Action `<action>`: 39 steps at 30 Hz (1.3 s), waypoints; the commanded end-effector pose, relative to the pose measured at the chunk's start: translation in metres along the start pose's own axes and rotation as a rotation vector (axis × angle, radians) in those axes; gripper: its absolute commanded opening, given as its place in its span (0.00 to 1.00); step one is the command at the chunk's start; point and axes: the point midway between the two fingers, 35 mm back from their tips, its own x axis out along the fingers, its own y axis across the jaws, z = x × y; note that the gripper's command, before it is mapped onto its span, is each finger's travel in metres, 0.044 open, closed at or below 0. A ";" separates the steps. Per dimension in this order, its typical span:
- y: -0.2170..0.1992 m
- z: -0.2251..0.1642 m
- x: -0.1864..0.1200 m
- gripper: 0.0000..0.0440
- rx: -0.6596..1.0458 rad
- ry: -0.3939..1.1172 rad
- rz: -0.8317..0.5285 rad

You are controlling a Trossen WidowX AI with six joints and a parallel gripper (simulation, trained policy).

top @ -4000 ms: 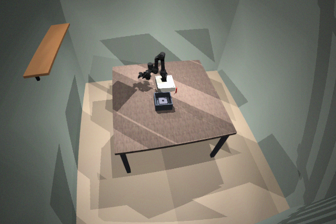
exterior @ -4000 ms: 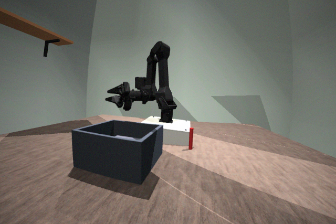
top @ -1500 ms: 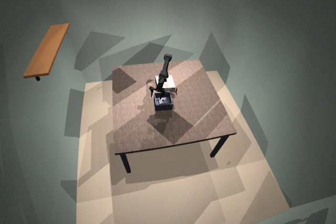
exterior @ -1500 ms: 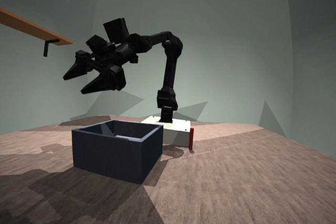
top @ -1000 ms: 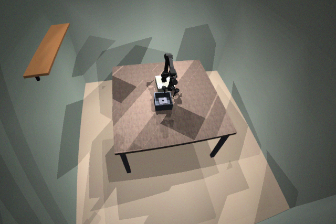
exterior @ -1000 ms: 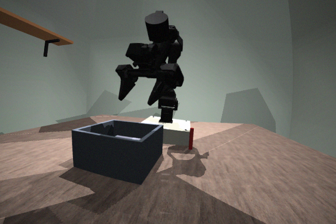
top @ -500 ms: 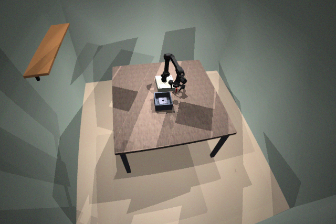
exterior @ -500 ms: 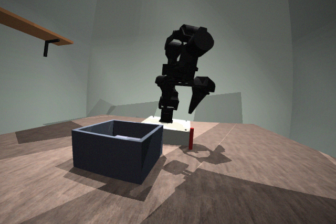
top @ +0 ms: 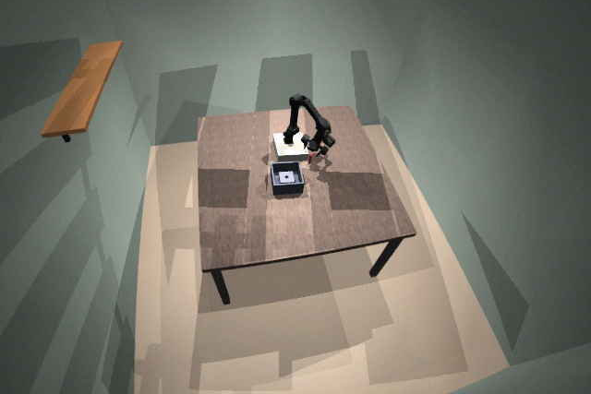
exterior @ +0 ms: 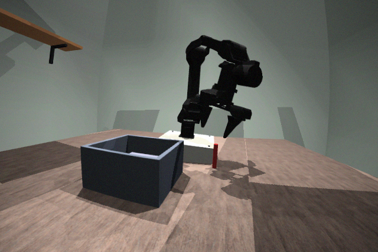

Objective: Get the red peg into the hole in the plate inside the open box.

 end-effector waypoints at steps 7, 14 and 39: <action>0.004 -0.018 0.034 1.00 0.006 0.001 -0.047; 0.009 -0.022 0.065 1.00 -0.003 -0.032 -0.041; 0.035 -0.020 0.079 0.36 -0.055 -0.049 0.047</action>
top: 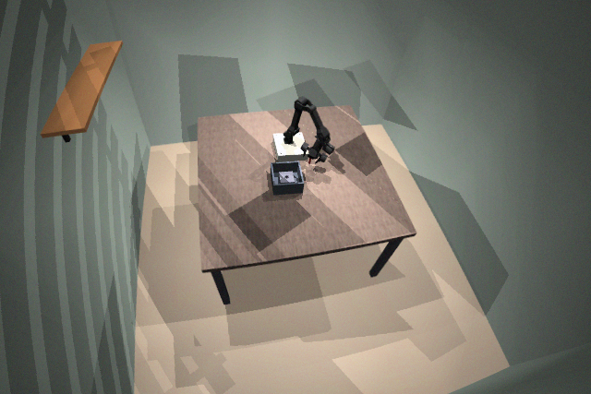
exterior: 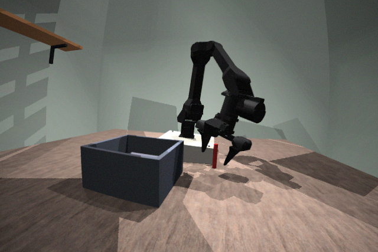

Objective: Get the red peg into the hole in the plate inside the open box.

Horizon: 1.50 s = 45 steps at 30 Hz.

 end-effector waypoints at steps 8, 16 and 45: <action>0.011 0.001 -0.006 0.00 0.021 0.012 0.026; -0.001 0.003 0.004 0.00 0.033 0.015 -0.055; -0.039 0.087 -0.086 0.00 0.204 -0.163 -0.064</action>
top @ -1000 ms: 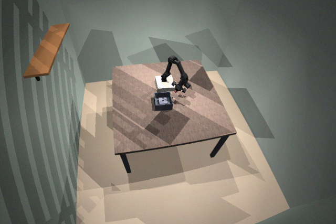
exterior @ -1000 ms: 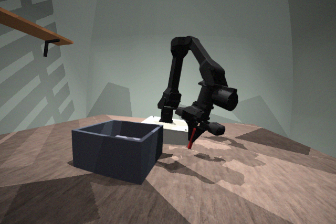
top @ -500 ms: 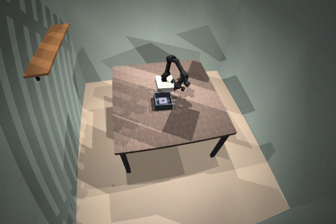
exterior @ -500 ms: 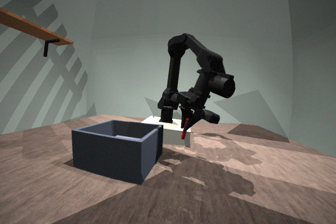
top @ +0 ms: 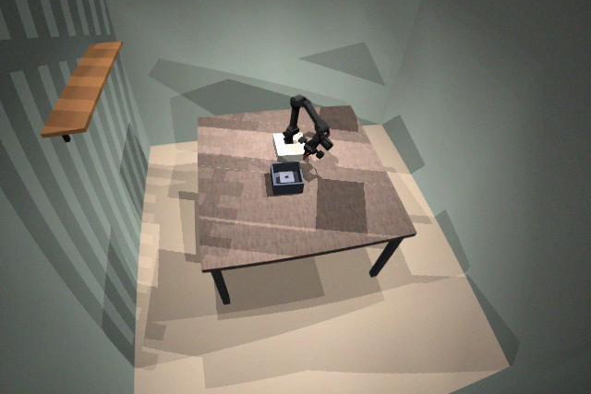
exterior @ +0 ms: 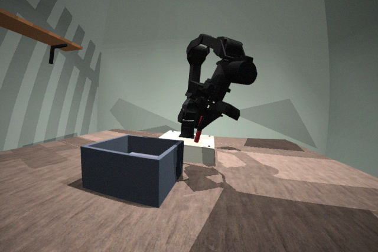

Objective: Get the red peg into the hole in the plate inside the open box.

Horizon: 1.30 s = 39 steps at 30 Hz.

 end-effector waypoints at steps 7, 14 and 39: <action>-0.004 0.041 -0.001 0.00 0.094 -0.030 0.006; -0.007 0.073 0.005 0.00 0.151 -0.035 0.004; -0.010 0.160 0.066 0.00 0.142 0.034 0.045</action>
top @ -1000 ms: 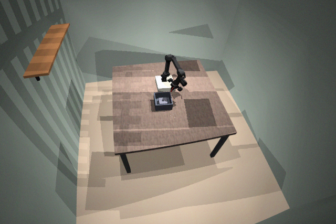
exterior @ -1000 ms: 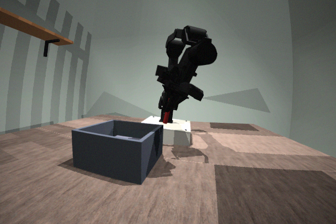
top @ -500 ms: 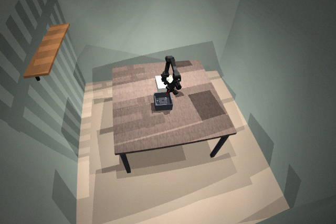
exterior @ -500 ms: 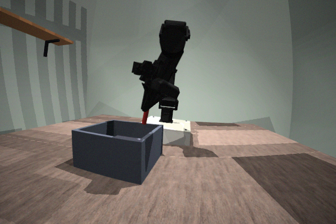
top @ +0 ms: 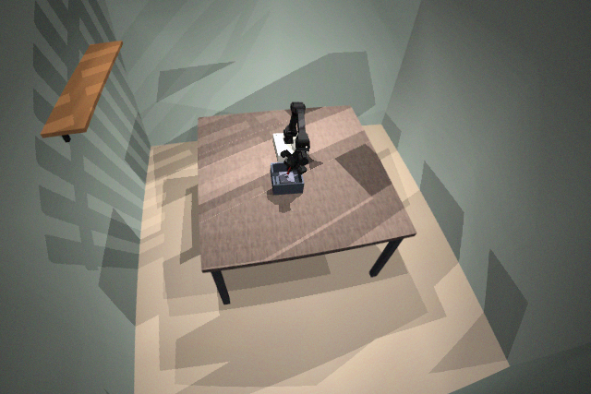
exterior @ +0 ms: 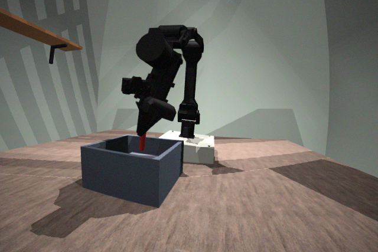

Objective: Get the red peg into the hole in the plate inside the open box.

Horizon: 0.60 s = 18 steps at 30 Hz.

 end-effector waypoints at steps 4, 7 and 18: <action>0.005 0.004 0.021 0.09 -0.050 0.044 0.013; 0.007 0.004 0.031 0.27 -0.065 0.068 0.015; 0.031 0.025 0.037 0.82 -0.117 0.115 0.077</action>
